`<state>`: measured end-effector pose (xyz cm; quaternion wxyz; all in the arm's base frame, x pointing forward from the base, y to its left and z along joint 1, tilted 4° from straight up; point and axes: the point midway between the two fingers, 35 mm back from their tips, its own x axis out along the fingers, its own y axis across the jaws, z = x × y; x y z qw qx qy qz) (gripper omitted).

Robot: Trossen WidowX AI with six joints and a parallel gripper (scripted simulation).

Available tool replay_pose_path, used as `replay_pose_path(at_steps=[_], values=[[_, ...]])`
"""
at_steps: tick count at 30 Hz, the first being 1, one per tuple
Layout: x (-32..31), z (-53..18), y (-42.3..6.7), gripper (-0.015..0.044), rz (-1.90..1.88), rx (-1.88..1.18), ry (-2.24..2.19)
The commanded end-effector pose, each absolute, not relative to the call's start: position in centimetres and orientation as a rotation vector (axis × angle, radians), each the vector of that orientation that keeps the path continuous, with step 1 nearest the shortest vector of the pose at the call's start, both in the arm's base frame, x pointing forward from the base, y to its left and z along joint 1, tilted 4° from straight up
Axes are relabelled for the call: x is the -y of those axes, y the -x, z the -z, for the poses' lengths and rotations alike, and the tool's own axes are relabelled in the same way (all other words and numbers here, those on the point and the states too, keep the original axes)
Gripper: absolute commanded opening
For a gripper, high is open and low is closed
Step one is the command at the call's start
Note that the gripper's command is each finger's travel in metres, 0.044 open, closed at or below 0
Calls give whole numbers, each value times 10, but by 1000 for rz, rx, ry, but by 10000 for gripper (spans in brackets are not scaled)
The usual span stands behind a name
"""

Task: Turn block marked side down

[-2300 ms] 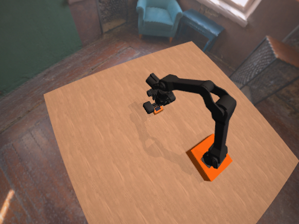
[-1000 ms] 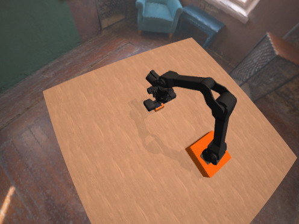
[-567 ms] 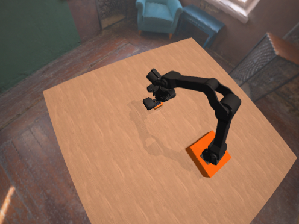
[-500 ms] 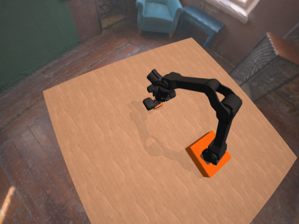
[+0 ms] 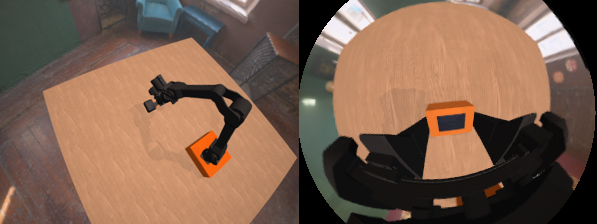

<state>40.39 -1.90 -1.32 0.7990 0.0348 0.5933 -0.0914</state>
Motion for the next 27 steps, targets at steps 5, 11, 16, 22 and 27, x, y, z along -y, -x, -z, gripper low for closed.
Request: replay_pose_path(at_steps=[5, 11, 16, 22, 27], values=[[19, 10, -400, 0, 200, -1143, -56], [19, 8, -396, 0, 203, -1056, -50], [19, 7, -394, 0, 204, -1020, -48], [19, 11, -397, 0, 203, -998, -45], [19, 22, -403, 0, 200, -922, -35]])
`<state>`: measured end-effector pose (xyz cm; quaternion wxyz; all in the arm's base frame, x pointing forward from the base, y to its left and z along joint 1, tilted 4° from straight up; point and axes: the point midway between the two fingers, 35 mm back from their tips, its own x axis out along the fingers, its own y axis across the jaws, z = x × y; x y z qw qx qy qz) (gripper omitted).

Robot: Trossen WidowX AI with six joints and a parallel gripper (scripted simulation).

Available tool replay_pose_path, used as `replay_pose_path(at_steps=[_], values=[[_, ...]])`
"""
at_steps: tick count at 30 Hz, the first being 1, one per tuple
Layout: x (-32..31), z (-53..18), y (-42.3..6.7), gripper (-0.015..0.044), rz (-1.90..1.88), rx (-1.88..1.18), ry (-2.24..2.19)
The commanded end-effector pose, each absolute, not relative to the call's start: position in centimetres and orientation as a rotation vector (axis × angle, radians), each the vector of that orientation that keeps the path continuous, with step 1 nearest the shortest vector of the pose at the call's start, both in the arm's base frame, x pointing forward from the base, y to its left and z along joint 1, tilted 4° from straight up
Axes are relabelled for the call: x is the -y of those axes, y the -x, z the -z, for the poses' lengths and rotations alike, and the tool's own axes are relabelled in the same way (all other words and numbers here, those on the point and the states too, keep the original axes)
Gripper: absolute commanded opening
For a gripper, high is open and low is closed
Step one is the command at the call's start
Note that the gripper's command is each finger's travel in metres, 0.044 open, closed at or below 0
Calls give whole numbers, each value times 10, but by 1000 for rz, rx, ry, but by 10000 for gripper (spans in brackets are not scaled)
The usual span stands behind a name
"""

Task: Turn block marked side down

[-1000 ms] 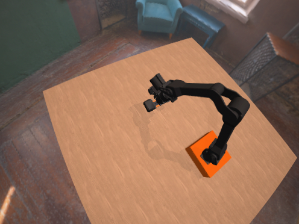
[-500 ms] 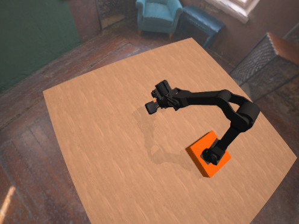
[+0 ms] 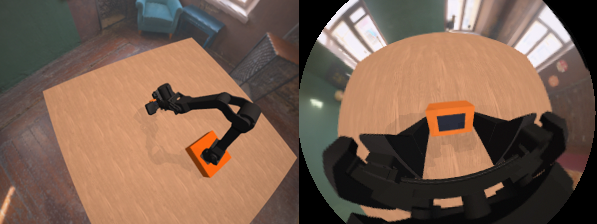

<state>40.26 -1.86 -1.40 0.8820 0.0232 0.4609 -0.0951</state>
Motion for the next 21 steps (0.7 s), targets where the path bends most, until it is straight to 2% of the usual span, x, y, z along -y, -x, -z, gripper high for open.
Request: replay_pose_path(at_steps=[1, 21], values=[[19, 24, -404, 0, 199, -907, -33], [20, 44, -404, 0, 198, -608, -3]])
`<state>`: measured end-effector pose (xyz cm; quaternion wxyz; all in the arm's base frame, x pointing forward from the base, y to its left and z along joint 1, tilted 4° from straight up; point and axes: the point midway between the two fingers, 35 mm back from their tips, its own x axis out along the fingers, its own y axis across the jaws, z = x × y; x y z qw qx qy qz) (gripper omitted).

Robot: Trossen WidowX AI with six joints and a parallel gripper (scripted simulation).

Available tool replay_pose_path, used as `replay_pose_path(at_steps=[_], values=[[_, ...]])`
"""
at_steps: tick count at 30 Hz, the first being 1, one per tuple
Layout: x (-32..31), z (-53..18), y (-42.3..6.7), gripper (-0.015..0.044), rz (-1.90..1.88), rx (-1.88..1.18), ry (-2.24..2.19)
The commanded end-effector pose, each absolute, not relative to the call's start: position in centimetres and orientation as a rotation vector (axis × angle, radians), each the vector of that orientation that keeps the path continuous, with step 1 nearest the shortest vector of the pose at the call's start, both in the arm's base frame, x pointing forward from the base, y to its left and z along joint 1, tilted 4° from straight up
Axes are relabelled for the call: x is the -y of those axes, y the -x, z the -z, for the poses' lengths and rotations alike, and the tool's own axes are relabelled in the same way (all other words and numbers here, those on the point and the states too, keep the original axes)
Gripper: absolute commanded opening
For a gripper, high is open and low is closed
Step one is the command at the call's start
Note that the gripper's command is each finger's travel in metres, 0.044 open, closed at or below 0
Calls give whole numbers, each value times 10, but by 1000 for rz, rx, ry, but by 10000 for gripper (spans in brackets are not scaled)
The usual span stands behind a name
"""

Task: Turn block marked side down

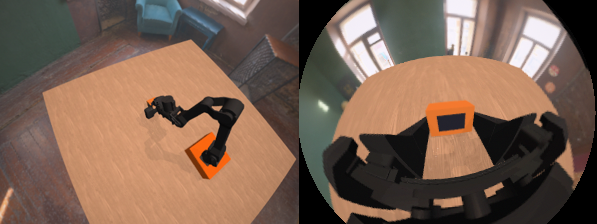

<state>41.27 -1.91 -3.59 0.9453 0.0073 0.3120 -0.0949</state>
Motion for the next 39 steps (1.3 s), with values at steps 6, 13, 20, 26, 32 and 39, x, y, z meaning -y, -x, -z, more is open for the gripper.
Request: replay_pose_path(at_steps=[6, 13, 20, 26, 32, 39], values=[[20, 42, -397, 0, 199, -519, 6], [20, 38, -391, 0, 201, -452, 12], [20, 35, -390, 0, 201, -425, 14], [20, 35, -390, 0, 201, -425, 14], [20, 35, -390, 53, 201, -425, 14], [20, 35, -390, 236, 201, -425, 14]])
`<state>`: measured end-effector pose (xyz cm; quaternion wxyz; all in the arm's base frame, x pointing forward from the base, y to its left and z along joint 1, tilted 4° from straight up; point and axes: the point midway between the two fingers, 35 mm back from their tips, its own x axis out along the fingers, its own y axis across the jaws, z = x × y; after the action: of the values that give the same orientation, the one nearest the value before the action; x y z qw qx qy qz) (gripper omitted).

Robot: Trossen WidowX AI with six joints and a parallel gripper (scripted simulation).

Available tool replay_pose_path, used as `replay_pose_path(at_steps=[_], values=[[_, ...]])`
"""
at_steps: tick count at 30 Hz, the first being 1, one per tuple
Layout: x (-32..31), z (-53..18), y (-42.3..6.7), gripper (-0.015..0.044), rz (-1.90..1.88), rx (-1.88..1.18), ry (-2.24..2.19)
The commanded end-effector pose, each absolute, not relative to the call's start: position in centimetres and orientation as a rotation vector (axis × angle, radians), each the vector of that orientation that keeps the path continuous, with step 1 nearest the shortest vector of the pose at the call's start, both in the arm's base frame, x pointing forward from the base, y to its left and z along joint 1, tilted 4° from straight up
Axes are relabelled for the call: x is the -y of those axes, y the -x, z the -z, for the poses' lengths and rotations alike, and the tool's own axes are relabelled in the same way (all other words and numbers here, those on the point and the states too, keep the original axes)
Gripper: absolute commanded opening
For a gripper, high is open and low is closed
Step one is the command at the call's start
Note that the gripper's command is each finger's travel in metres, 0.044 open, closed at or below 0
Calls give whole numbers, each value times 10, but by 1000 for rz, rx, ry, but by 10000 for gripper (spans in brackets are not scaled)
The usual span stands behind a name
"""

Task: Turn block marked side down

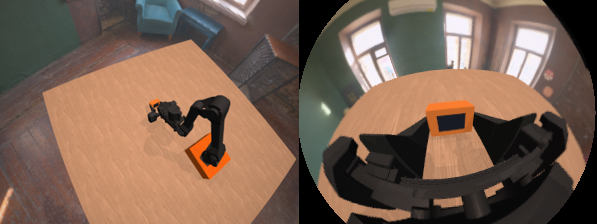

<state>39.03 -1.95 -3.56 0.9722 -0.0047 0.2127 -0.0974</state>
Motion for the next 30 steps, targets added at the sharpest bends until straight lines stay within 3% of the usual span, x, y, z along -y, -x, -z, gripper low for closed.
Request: replay_pose_path(at_steps=[1, 8, 30], values=[[20, 35, -390, 263, 201, -425, 14], [20, 35, -390, 440, 201, -425, 14], [20, 35, -390, 440, 201, -425, 14]])
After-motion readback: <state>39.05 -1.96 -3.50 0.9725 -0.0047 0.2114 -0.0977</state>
